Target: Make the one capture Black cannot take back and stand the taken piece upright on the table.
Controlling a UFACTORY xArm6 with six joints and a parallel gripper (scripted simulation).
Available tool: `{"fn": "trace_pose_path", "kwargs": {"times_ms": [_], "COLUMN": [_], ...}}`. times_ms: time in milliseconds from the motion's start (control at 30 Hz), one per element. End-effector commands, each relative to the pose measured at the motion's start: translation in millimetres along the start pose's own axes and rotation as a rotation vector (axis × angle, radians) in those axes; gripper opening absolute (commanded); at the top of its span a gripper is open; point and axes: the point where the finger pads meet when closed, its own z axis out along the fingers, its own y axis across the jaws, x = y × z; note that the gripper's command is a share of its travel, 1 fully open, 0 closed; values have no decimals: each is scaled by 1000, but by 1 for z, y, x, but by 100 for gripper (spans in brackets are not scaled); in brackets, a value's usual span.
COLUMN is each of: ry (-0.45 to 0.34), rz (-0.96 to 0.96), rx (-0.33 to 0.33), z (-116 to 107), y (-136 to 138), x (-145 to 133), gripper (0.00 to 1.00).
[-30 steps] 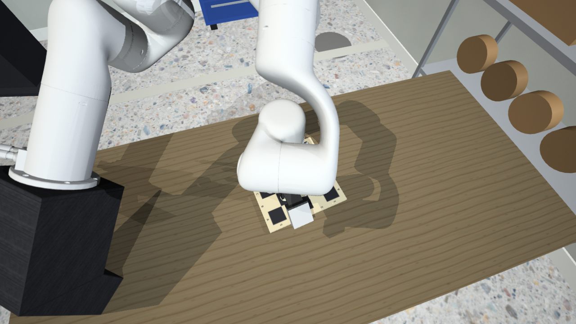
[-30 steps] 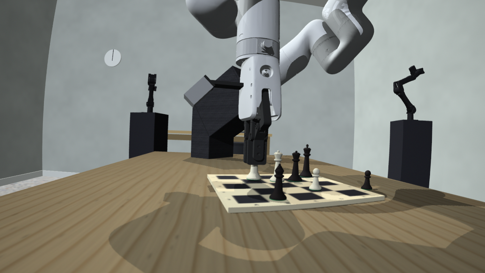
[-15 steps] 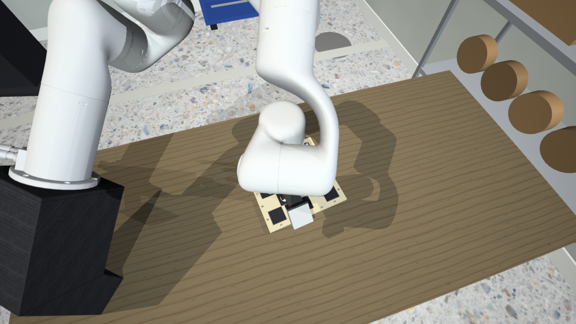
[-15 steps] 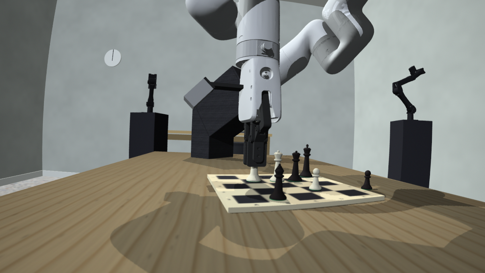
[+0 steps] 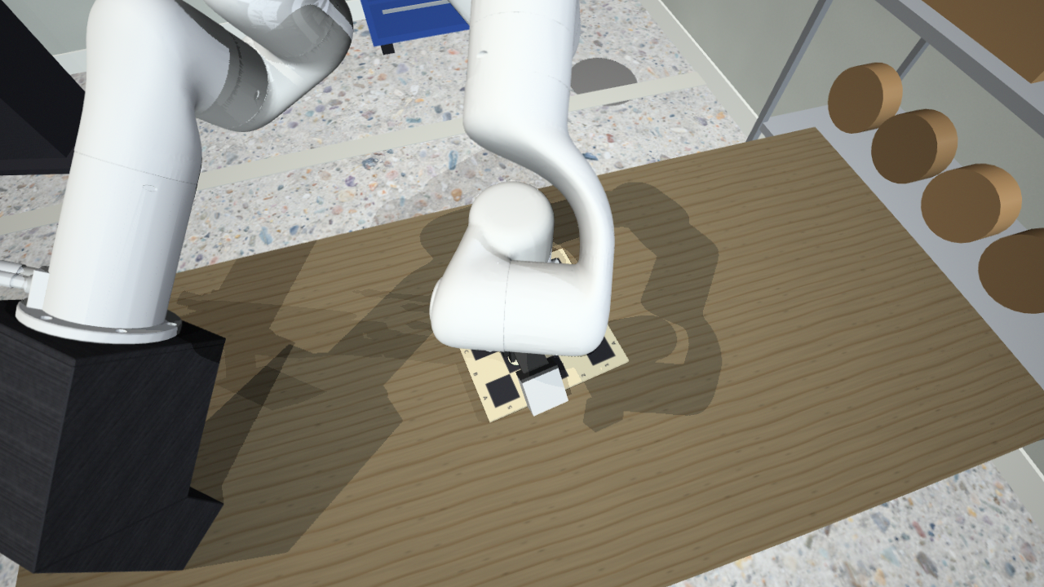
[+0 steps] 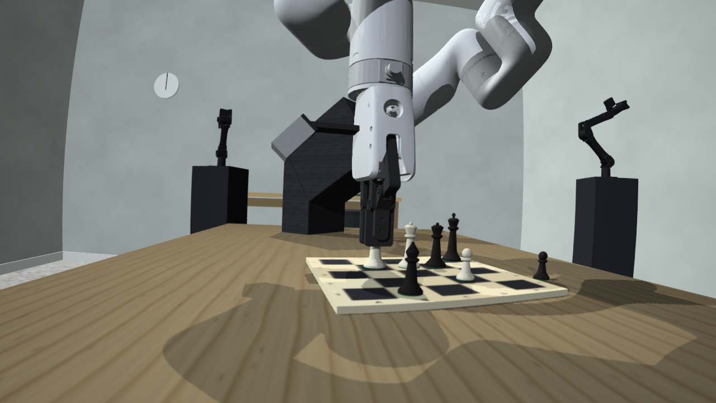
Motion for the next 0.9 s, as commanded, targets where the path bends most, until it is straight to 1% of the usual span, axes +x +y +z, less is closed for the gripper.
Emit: {"fn": "trace_pose_path", "kwargs": {"times_ms": [0,700,733,800,833,867], "ry": [1,1,1,1,1,1], "rz": [0,0,0,0,0,0], "rx": [2,2,2,2,2,2], "z": [-1,-1,-1,-1,-1,-1], "y": [-1,-1,-1,-1,-1,-1], "x": [0,0,0,0,0,0], "gripper": [0,0,8,8,17,17]}}
